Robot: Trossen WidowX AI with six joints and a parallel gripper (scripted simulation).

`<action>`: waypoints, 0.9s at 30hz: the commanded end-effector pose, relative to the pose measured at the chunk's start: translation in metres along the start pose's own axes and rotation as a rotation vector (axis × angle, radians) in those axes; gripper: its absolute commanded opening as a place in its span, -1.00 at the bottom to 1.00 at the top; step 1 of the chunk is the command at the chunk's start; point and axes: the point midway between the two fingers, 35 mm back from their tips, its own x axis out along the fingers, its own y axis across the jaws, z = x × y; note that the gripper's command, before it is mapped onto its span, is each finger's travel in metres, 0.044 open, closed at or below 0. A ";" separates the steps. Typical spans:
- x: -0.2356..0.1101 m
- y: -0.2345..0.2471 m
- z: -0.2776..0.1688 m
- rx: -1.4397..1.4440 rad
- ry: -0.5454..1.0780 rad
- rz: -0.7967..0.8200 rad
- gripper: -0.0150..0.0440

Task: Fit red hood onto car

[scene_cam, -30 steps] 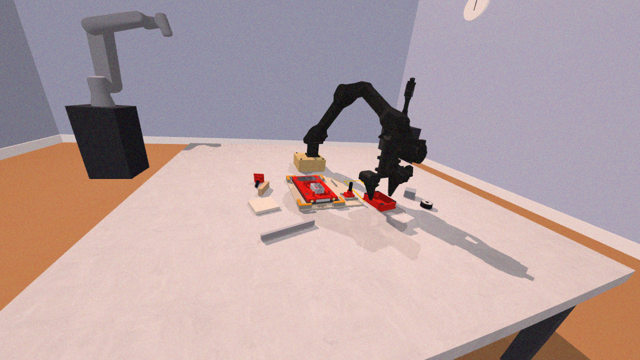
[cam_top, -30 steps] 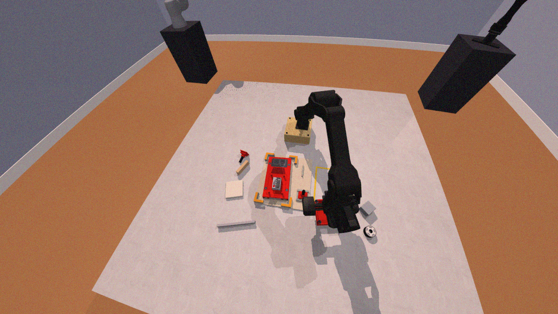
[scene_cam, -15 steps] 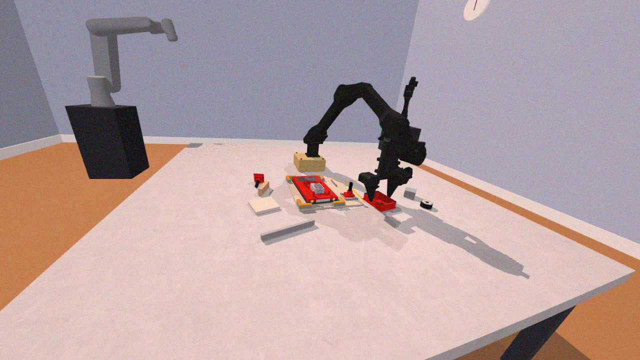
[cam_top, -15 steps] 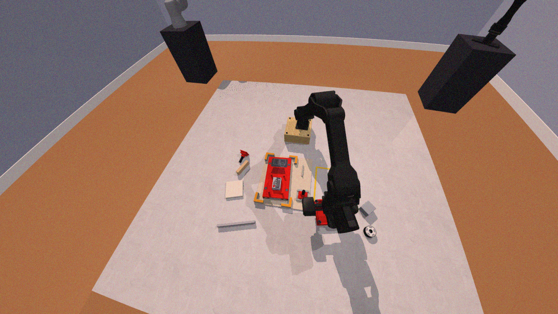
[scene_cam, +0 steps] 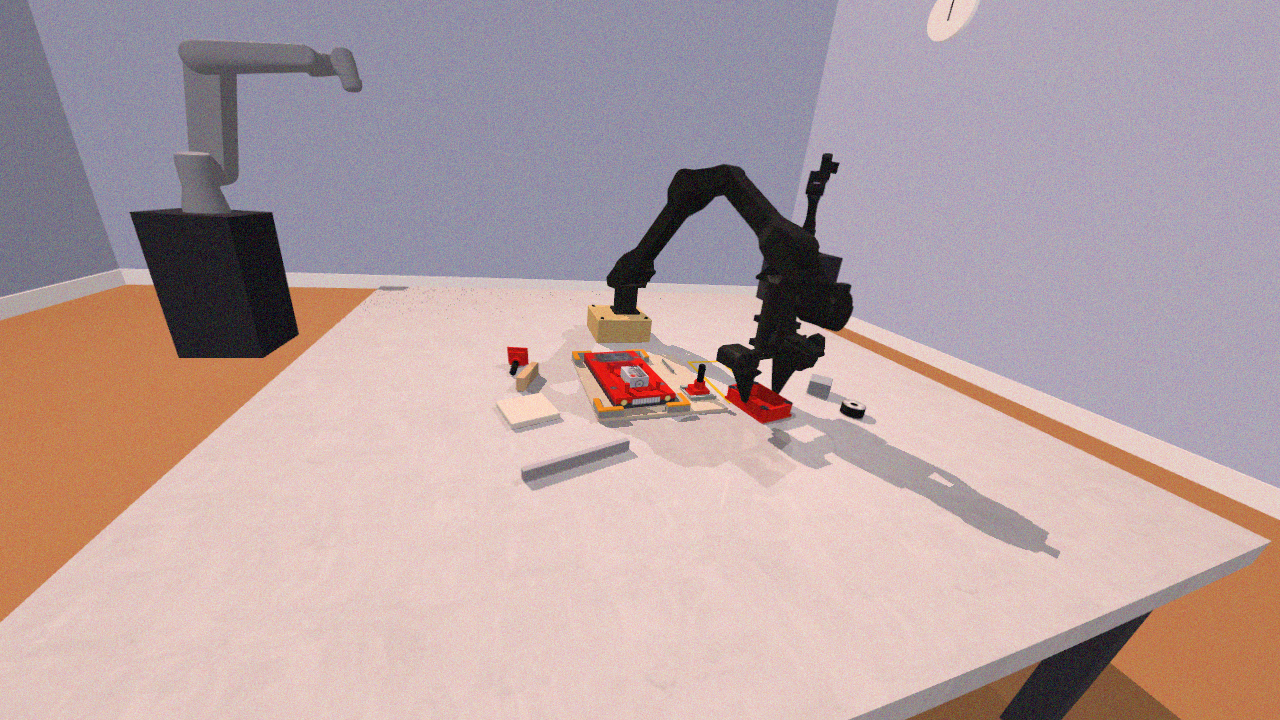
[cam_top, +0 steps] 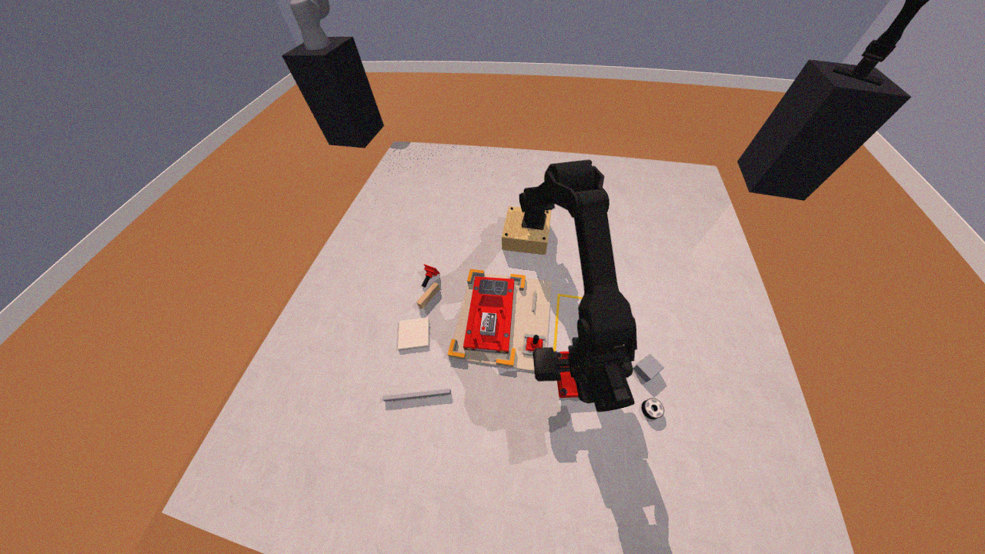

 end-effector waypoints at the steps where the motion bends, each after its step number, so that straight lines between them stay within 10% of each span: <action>1: -0.004 0.000 0.000 0.000 0.000 0.000 -0.09; 6: -0.014 0.000 0.000 0.000 0.000 0.000 -0.49; 27: -0.073 0.000 0.001 0.000 0.000 0.000 -0.49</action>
